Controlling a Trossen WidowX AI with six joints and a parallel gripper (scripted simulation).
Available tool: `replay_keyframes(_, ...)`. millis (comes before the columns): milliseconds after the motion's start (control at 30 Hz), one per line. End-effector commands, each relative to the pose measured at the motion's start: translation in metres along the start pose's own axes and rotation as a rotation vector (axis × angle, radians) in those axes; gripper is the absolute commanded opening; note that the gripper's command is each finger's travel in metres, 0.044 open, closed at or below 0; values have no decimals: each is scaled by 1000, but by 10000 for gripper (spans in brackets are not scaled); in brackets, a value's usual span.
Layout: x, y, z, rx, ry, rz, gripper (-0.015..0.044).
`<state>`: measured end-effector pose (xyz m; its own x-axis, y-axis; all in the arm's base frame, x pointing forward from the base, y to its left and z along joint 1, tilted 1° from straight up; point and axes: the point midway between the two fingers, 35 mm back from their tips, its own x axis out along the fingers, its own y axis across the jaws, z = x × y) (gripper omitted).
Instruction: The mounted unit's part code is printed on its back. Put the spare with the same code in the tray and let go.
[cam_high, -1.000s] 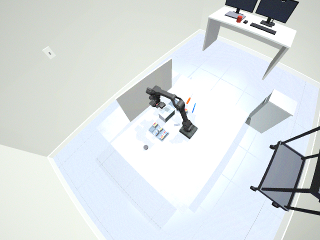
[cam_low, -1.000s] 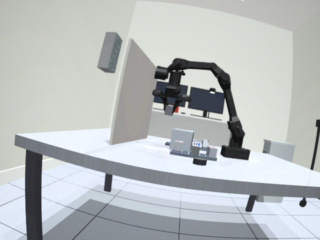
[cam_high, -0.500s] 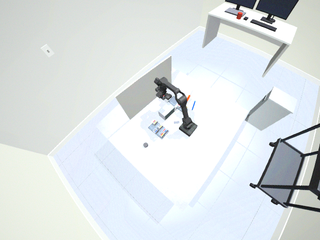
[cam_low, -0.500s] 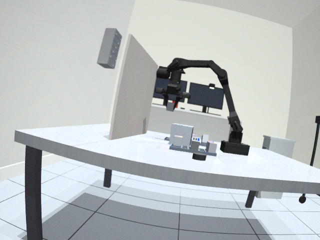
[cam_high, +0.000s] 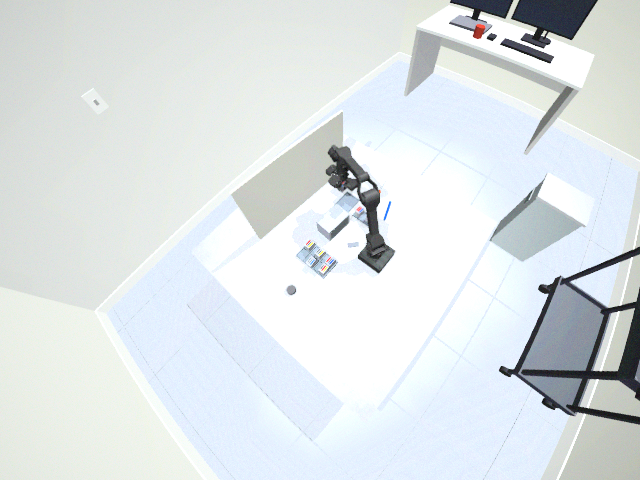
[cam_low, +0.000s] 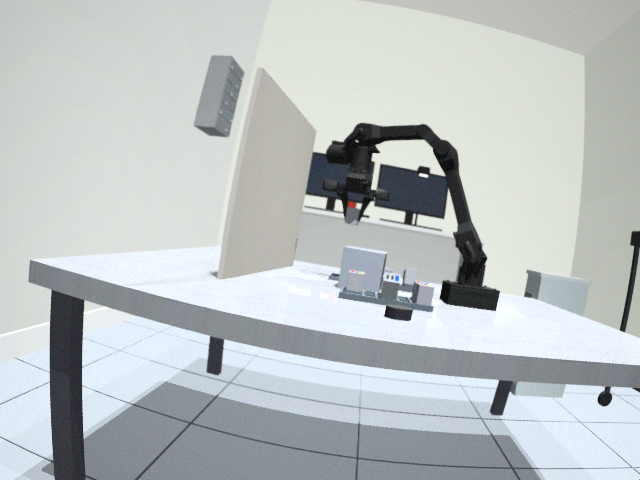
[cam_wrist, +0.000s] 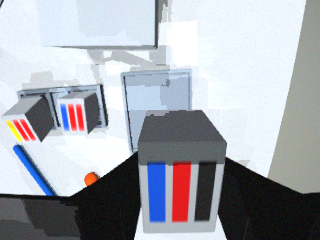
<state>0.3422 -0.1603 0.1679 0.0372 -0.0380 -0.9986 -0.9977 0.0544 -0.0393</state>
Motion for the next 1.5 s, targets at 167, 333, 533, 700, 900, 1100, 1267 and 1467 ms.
replay_keyframes(167,0,12,-27,-8,-6,3,0)
replay_keyframes(333,4,12,-28,-8,-6,3,0)
replay_keyframes(533,9,10,-28,-8,-6,3,0)
replay_keyframes(700,13,10,-29,-8,-6,3,0)
replay_keyframes(900,18,9,-29,-8,-6,3,0)
replay_keyframes(1100,23,8,-29,-8,-6,3,0)
replay_keyframes(1267,27,7,-30,-8,-5,3,0)
replay_keyframes(1467,32,7,-30,-8,-5,3,0)
